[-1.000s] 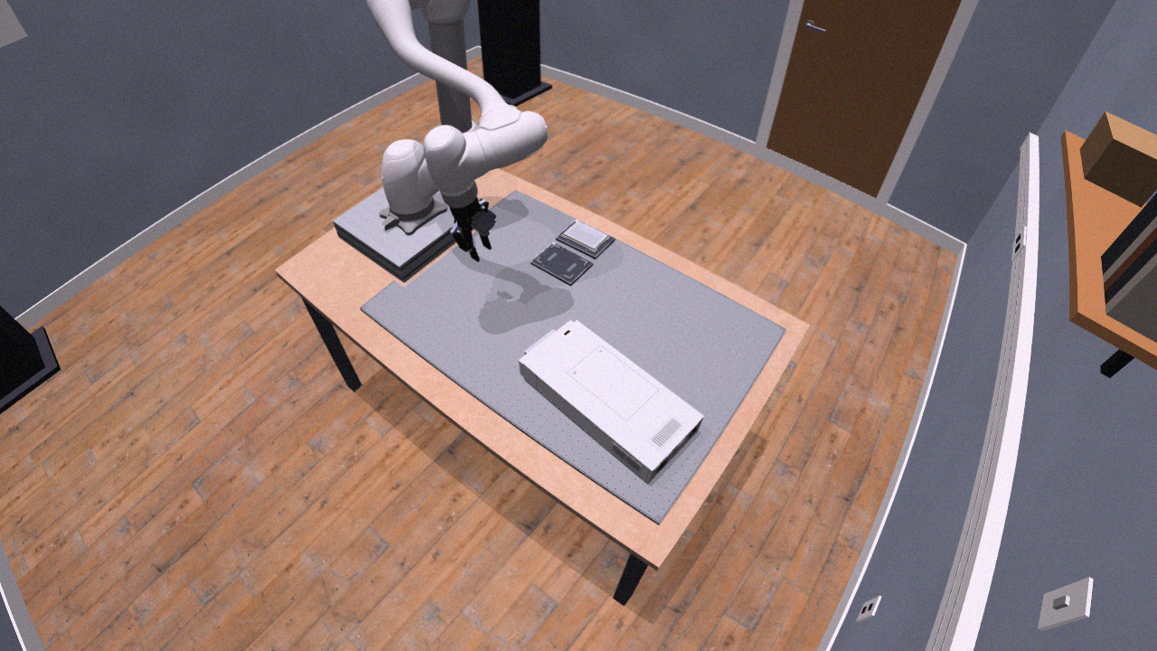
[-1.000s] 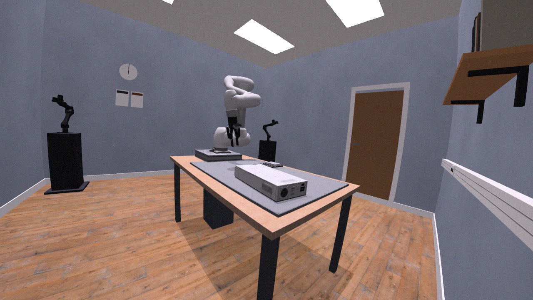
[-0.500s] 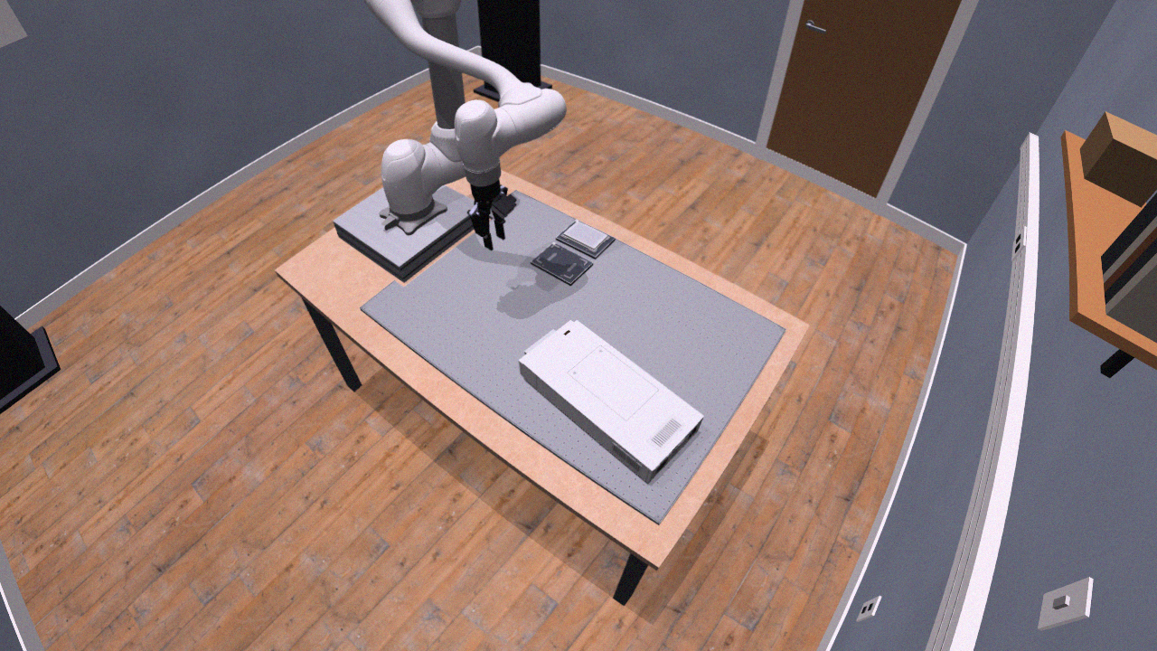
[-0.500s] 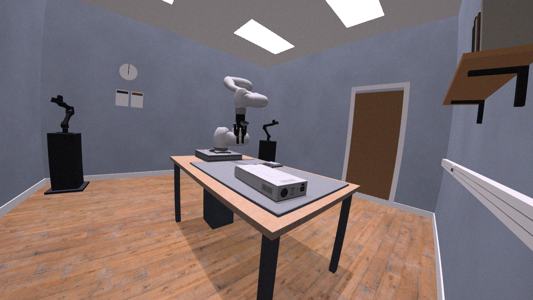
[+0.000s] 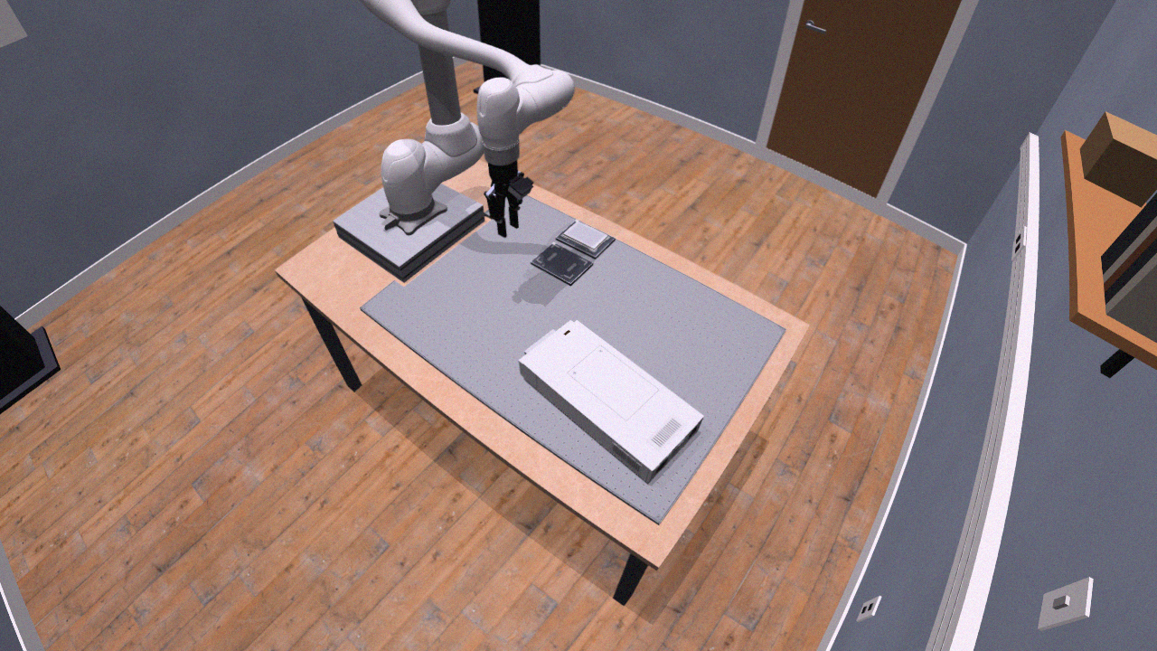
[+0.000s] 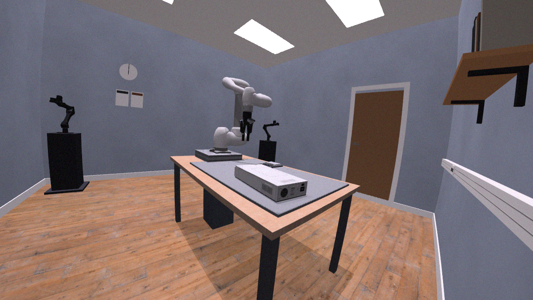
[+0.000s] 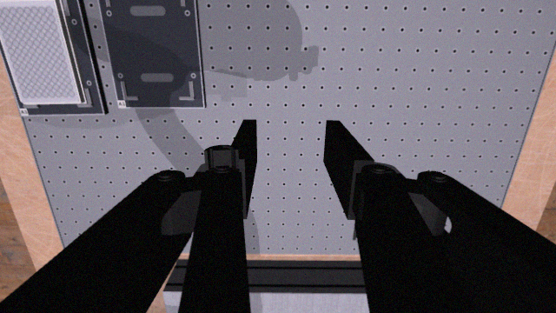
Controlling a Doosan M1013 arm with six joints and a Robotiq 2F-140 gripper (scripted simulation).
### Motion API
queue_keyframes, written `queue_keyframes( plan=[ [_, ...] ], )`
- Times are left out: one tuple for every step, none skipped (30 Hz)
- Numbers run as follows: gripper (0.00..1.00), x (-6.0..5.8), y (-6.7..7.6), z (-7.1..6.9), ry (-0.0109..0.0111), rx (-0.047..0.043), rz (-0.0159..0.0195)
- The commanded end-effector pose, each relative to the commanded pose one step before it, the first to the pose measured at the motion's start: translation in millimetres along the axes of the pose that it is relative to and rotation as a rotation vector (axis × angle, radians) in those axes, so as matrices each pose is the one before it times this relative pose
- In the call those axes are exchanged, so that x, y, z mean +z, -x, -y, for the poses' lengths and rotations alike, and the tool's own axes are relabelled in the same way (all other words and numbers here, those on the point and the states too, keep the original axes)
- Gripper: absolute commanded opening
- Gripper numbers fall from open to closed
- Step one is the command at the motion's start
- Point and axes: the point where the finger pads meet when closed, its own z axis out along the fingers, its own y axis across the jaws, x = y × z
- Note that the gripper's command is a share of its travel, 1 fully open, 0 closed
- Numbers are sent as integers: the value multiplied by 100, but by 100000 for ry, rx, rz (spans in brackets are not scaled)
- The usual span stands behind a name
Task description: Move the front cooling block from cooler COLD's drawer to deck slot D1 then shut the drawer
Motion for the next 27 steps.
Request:
queue_keyframes(
  plan=[
    [35, -617, -344, 956, 235, 68, 0],
    [35, 0, 0, 0, 0, 0, 0],
    [35, 3, 3, -7, -3, -1, -2],
    [35, -2, -2, 4, 2, 1, 2],
    [35, -1, -1, 2, 1, 0, 1],
    [35, 0, 0, 0, 0, 0, 0],
    [35, 0, 0, 0, 0, 0, 0],
    [35, 4, 4, -6, -2, 2, 2],
    [35, -1, -2, 2, 1, 2, 0],
    [35, 0, 0, 0, 0, 0, 0],
    [35, 0, 0, 0, 0, 0, 0],
    [35, 0, 0, 0, 0, 0, 0],
    [35, 0, 0, 0, 0, 0, 0],
    [35, 0, 0, 0, 0, 0, 0],
    [35, 0, 0, 0, 0, 0, 0],
    [35, 0, 0, 0, 0, 0, 0],
    [35, 0, 0, 0, 0, 0, 0],
    [35, 0, 0, 0, 0, 0, 0],
    [35, 0, 0, 0, 0, 0, 0],
    [35, 0, 0, 0, 0, 0, 0],
    [34, -3, -3, 5, 1, 2663, -2],
    [34, 0, 0, 0, 0, 2667, 0],
    [34, 0, 0, 0, 0, 0, 0],
    [34, 0, 0, 0, 0, 0, 0],
    [34, 0, 0, 0, 0, 2667, 0],
    [34, 0, 0, 0, 0, 2667, 0],
    [34, 0, 0, 0, 0, 2667, 0]
  ],
)
